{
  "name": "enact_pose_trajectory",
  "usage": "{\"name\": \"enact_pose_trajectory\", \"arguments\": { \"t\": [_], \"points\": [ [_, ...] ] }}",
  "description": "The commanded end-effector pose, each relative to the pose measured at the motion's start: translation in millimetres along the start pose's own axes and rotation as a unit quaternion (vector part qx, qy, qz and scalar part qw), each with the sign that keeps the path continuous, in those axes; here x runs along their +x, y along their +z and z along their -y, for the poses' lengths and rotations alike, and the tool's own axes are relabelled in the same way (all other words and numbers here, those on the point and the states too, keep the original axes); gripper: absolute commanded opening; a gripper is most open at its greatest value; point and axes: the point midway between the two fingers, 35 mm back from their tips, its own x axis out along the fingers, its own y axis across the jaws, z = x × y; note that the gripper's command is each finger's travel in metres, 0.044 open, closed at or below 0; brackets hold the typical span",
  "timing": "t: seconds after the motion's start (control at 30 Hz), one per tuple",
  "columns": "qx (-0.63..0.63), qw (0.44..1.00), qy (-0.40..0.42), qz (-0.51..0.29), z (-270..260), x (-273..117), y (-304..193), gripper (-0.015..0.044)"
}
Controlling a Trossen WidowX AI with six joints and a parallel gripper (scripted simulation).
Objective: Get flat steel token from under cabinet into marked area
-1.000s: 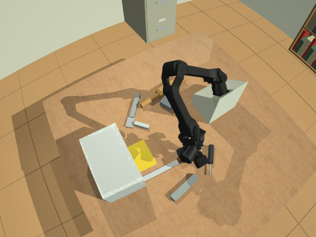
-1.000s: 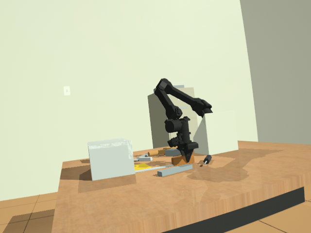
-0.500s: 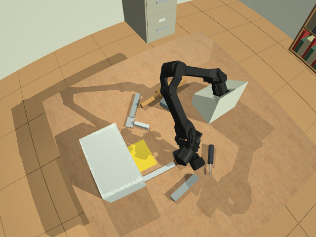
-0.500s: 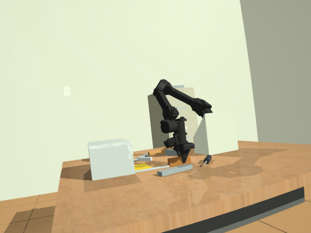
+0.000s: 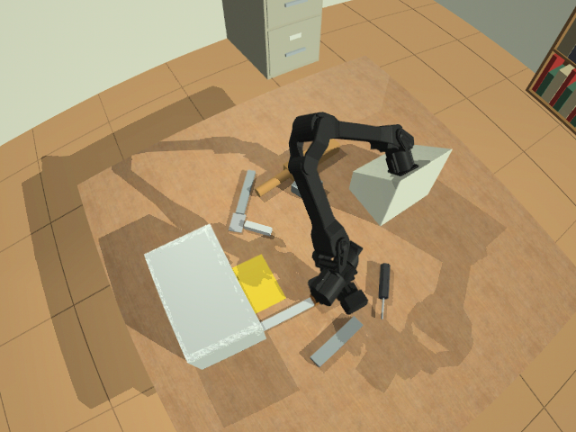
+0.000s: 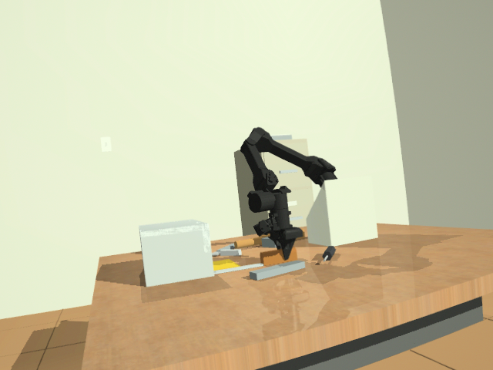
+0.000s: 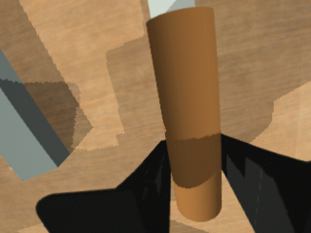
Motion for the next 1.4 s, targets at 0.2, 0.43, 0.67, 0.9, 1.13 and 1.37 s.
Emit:
{"name": "enact_pose_trajectory", "arguments": {
  "t": [0.2, 0.43, 0.67, 0.9, 1.13, 1.37],
  "points": [
    [-0.001, 1.0, 0.001, 0.0, -0.1, 0.1, 14.0, 0.0],
    [-0.001, 1.0, 0.001, 0.0, -0.1, 0.0, 22.3, 0.0],
    [-0.001, 1.0, 0.001, 0.0, -0.1, -0.1, 30.5, 0.0],
    [-0.001, 1.0, 0.001, 0.001, -0.1, -0.2, 38.4, 0.0],
    [-0.001, 1.0, 0.001, 0.001, 0.0, -0.3, 46.3, 0.0],
    [0.0, 1.0, 0.001, 0.001, 0.0, -0.4, 53.9, 0.0]
  ]
}}
